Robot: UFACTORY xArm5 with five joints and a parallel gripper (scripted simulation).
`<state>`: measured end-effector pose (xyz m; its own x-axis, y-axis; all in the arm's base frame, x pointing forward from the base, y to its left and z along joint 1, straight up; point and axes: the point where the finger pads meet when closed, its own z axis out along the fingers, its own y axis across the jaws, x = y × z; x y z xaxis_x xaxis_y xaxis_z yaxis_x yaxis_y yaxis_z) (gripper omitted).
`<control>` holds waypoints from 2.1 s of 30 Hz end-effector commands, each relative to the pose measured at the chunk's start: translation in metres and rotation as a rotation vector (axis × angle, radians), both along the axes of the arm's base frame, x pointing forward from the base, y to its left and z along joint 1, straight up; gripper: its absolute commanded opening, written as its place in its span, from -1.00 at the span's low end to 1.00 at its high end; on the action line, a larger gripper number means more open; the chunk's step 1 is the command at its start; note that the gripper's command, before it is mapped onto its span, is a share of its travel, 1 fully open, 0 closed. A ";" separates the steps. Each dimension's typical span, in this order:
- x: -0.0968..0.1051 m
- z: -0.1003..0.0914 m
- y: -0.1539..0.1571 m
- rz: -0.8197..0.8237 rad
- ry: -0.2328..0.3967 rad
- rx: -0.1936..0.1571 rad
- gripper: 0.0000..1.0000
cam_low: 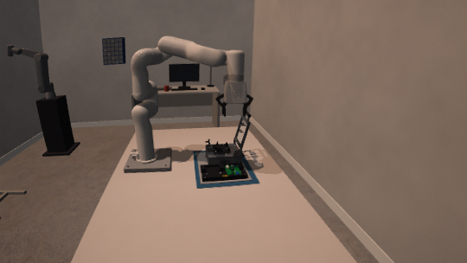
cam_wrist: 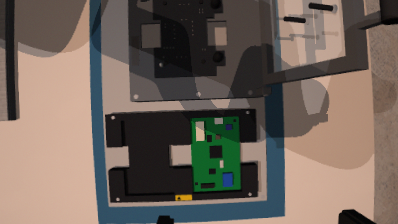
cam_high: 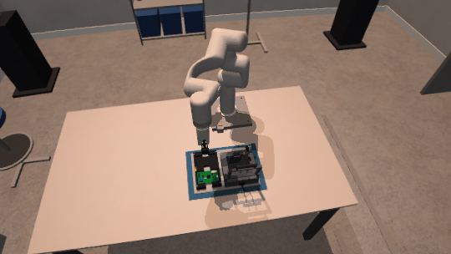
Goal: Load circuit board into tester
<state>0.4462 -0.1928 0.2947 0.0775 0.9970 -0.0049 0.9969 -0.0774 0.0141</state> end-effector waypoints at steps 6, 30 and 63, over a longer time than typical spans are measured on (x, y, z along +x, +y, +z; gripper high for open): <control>0.002 0.002 -0.001 0.034 0.008 0.003 1.00; 0.002 0.002 -0.001 0.034 0.008 0.003 1.00; 0.014 -0.101 -0.029 0.034 0.008 0.003 1.00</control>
